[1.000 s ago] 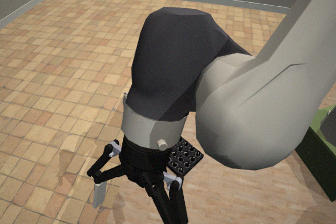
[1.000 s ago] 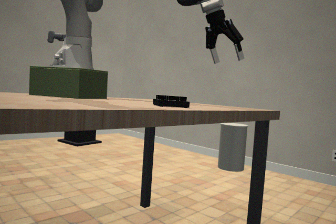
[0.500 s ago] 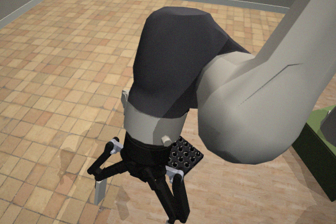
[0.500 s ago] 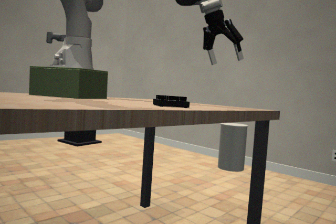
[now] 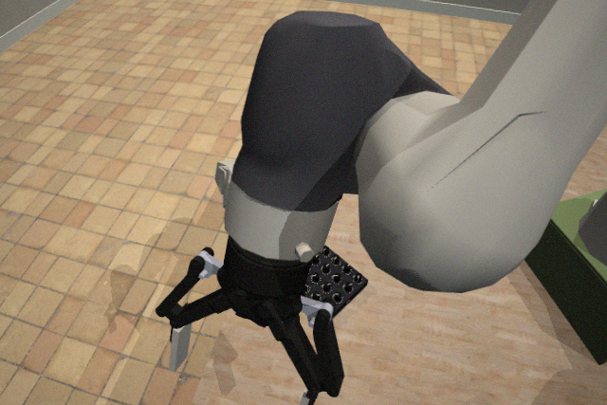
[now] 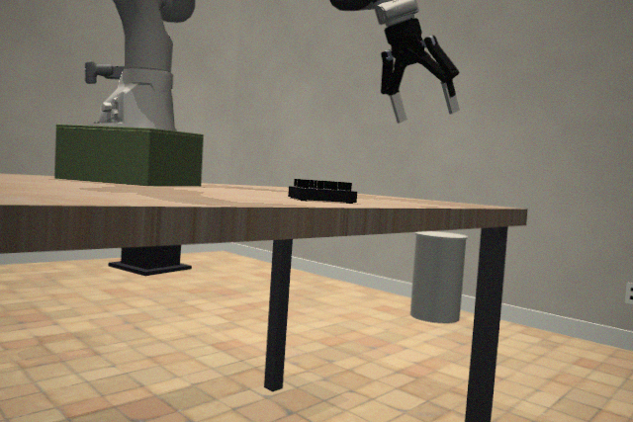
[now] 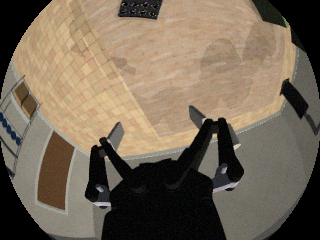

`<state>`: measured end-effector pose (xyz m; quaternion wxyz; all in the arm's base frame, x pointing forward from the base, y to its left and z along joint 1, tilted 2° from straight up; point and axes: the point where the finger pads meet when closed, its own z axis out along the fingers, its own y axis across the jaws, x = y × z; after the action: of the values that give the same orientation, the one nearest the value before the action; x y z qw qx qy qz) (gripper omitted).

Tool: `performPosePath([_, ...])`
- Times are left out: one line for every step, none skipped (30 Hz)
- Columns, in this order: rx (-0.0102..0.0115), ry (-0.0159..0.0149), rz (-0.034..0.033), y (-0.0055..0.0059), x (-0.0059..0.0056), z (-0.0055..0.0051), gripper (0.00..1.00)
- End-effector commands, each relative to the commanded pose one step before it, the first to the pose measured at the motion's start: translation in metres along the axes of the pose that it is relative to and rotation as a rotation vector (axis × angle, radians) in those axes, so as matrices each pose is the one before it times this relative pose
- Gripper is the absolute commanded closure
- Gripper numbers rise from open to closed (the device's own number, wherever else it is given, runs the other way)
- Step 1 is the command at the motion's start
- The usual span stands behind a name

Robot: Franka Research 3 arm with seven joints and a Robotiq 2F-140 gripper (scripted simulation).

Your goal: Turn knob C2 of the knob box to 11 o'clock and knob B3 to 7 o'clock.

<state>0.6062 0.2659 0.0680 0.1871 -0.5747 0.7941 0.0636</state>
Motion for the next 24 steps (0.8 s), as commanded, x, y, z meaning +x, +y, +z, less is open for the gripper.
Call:
performPosePath([0.00366, -0.0017, -0.02085, -0.0008, -0.00058, -0.0009, 0.0])
performPosePath([0.0, 0.0, 0.0, 0.0, 0.0, 0.0, 0.0])
performPosePath([0.0, 0.0, 0.0, 0.0, 0.0, 0.0, 0.0])
performPosePath([-0.00156, 0.02159, -0.12653, -0.00155, 0.01585, -0.00059, 0.0])
performPosePath([-0.00032, 0.00209, -0.01244, 0.00007, 0.00156, -0.00003, 0.0])
performPosePath([0.0, 0.0, 0.0, 0.0, 0.0, 0.0, 0.0])
performPosePath([0.0, 0.0, 0.0, 0.0, 0.0, 0.0, 0.0])
performPosePath([0.0, 0.0, 0.0, 0.0, 0.0, 0.0, 0.0])
performPosePath([0.0, 0.0, 0.0, 0.0, 0.0, 0.0, 0.0])
performPosePath([0.0, 0.0, 0.0, 0.0, 0.0, 0.0, 0.0])
performPosePath([0.0, 0.0, 0.0, 0.0, 0.0, 0.0, 0.0])
performPosePath([0.0, 0.0, 0.0, 0.0, 0.0, 0.0, 0.0])
performPosePath([0.0, 0.0, 0.0, 0.0, 0.0, 0.0, 0.0])
performPosePath([0.0, 0.0, 0.0, 0.0, 0.0, 0.0, 0.0])
performPosePath([0.0, 0.0, 0.0, 0.0, 0.0, 0.0, 0.0])
performPosePath([0.0, 0.0, 0.0, 0.0, 0.0, 0.0, 0.0])
performPosePath([0.0, 0.0, 0.0, 0.0, 0.0, 0.0, 0.0])
performPosePath([0.0, 0.0, 0.0, 0.0, 0.0, 0.0, 0.0])
performPosePath([0.0, 0.0, 0.0, 0.0, 0.0, 0.0, 0.0])
performPosePath([0.0, 0.0, 0.0, 0.0, 0.0, 0.0, 0.0])
performPosePath([0.0, 0.0, 0.0, 0.0, 0.0, 0.0, 0.0])
performPosePath([0.0, 0.0, 0.0, 0.0, 0.0, 0.0, 0.0])
performPosePath([0.0, 0.0, 0.0, 0.0, 0.0, 0.0, 0.0])
performPosePath([0.0, 0.0, 0.0, 0.0, 0.0, 0.0, 0.0])
